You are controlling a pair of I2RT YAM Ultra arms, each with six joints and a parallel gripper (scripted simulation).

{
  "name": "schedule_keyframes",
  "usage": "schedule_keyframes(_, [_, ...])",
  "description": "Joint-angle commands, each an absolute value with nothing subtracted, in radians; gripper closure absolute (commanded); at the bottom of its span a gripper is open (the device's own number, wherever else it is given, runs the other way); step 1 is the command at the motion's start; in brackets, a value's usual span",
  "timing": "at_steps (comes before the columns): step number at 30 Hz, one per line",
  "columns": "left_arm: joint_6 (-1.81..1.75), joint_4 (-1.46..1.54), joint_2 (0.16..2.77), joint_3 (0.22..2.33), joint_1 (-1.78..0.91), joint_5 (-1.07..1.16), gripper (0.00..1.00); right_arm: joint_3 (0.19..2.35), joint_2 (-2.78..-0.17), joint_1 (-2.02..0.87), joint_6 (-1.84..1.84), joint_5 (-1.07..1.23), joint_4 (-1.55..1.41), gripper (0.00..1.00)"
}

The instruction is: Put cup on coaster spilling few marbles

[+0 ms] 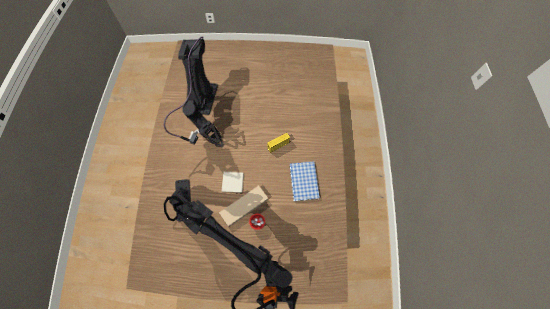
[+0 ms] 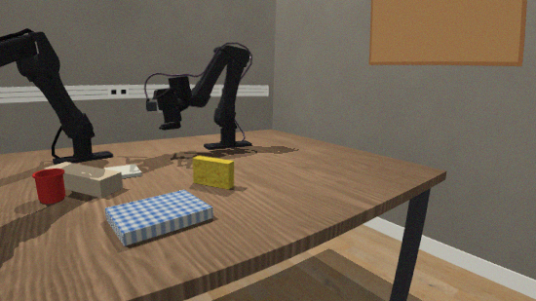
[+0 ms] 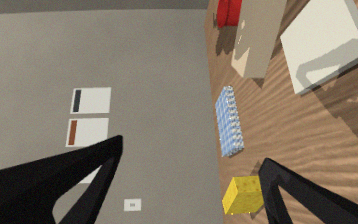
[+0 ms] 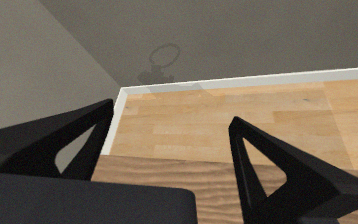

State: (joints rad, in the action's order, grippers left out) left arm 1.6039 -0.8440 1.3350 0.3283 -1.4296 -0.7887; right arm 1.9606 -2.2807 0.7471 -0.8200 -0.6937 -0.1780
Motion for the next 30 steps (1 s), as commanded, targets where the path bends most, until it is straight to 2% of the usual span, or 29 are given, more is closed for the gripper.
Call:
schedule_keyframes(1, [1.598,-0.837,1.330,0.334,-1.430,-0.789,0.00,1.976,-2.254,0.747,-0.818,-0.701,-0.173,0.00])
schedule_keyframes(18, [1.604,-0.848,1.332,0.333,-1.430,-0.789,0.00,1.966,-2.271,0.747,-0.820,-0.694,-0.174,0.00])
schedule_keyframes(23, [1.477,-0.773,1.346,0.357,-1.417,-0.718,0.00,1.933,-2.248,0.742,-0.793,-0.664,-0.136,0.00])
schedule_keyframes(30, [1.173,-0.615,1.359,0.501,-1.339,-0.559,0.00,1.753,-2.139,0.725,-0.733,-0.595,-0.082,0.00])
